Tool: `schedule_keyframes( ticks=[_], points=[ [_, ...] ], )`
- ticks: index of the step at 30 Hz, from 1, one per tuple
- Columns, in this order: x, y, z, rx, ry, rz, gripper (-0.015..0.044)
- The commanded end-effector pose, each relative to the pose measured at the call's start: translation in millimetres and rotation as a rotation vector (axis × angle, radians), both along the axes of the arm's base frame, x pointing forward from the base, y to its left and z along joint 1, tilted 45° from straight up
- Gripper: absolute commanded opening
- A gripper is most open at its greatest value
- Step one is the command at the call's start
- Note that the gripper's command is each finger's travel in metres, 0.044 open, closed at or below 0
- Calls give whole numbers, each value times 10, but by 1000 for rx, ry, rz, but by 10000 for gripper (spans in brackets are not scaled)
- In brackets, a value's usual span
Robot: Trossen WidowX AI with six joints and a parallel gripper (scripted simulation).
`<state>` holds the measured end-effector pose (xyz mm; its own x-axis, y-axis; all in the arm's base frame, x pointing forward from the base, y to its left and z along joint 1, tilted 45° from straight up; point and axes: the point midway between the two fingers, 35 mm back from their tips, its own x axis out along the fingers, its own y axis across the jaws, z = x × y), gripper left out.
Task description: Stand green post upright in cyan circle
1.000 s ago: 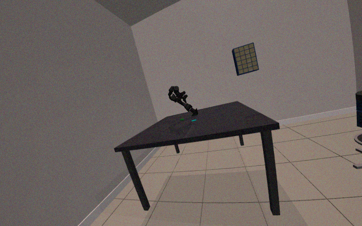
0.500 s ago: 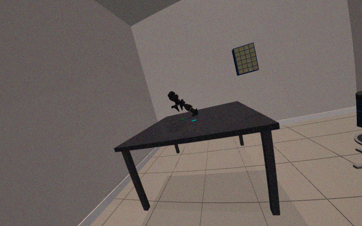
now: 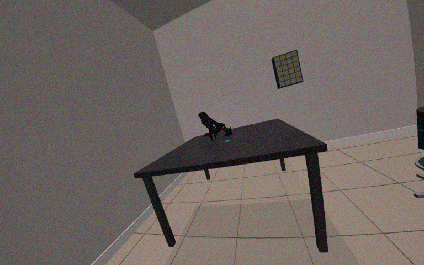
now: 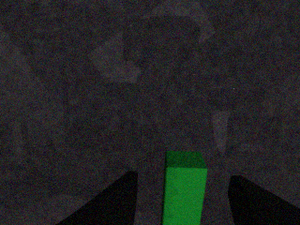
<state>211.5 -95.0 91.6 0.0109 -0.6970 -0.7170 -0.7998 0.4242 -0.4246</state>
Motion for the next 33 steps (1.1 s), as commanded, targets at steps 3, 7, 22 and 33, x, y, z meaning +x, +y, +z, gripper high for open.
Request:
schedule_keyframes(
  ticks=[3,7,22,33],
  points=[
    [-12,-27,-15,-8,5,4,75],
    [-12,-27,-15,-8,5,4,23],
    [49,267,242,9,-2,19,23],
    [43,519,489,15,-5,30,23]
  ],
)
